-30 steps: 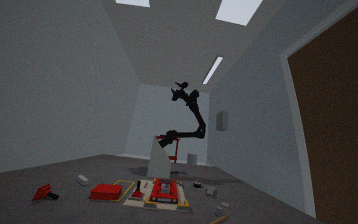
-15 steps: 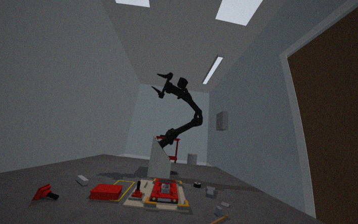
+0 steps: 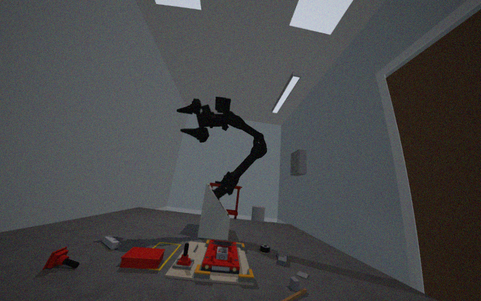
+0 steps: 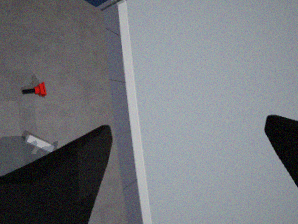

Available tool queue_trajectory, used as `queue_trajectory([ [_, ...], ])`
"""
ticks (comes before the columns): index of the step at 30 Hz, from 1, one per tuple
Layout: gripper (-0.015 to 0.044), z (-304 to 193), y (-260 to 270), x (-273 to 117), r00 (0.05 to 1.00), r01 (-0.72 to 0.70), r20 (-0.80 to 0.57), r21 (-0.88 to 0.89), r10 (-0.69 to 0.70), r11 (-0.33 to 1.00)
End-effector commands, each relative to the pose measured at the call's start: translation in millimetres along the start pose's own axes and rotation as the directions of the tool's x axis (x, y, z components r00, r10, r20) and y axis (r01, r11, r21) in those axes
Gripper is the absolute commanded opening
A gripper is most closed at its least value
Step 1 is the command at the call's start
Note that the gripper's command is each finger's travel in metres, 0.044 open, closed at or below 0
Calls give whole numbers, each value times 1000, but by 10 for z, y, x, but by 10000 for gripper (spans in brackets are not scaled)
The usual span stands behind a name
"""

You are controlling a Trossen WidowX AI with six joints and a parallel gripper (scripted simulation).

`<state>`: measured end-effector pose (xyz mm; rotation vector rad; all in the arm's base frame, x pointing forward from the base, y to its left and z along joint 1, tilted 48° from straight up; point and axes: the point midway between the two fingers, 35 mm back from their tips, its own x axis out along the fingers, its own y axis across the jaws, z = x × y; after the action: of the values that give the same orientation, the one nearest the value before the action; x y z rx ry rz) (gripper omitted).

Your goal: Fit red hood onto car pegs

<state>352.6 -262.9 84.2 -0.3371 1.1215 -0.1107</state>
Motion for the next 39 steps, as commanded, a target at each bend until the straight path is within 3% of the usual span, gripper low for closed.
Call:
queue_trajectory([
  [1,440,107,546,501,972,-219,-21,259,232,941],
  [7,440,127,1182,923,888,-358,-62,531,456,768],
  [12,440,72,1747,1206,777,-354,-105,743,620,568],
  [18,440,-77,2434,1445,610,-183,-155,926,777,329],
  [24,440,-310,3102,1583,419,134,-196,979,886,153],
  [27,440,-368,3343,1590,350,265,-206,957,914,114],
  [39,440,-334,3363,1607,345,274,-207,955,916,112],
])
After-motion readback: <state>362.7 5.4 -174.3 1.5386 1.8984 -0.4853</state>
